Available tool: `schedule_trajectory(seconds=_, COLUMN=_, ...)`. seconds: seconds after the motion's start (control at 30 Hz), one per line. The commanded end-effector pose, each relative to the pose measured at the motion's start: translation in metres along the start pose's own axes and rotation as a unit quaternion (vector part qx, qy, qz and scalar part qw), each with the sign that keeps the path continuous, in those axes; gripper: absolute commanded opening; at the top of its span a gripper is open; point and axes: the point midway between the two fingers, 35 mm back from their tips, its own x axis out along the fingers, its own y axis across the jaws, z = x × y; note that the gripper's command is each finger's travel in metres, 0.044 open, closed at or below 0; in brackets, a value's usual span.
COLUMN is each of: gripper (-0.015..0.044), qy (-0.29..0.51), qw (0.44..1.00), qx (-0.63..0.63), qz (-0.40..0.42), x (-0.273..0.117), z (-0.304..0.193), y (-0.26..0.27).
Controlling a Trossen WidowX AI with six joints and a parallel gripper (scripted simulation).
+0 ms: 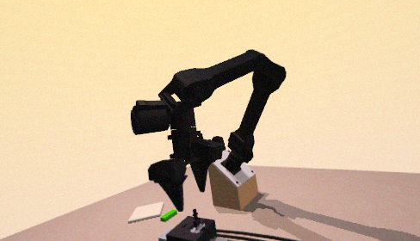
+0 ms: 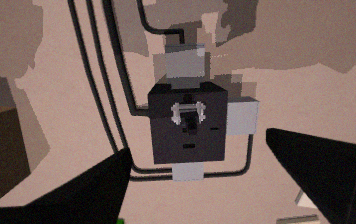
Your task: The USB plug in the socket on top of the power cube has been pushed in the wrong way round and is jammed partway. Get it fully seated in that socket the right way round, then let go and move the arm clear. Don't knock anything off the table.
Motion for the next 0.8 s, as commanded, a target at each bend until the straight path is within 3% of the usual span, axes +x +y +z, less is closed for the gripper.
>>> schedule_trajectory(seconds=0.0, gripper=0.044, qy=-0.003, qw=1.0, qx=0.003, qz=0.001, x=0.005, z=0.0, y=0.001)
schedule_trajectory(seconds=0.77, gripper=0.044, qy=-0.003, qw=1.0, qx=0.003, qz=0.0, x=0.026, z=0.0, y=0.001)
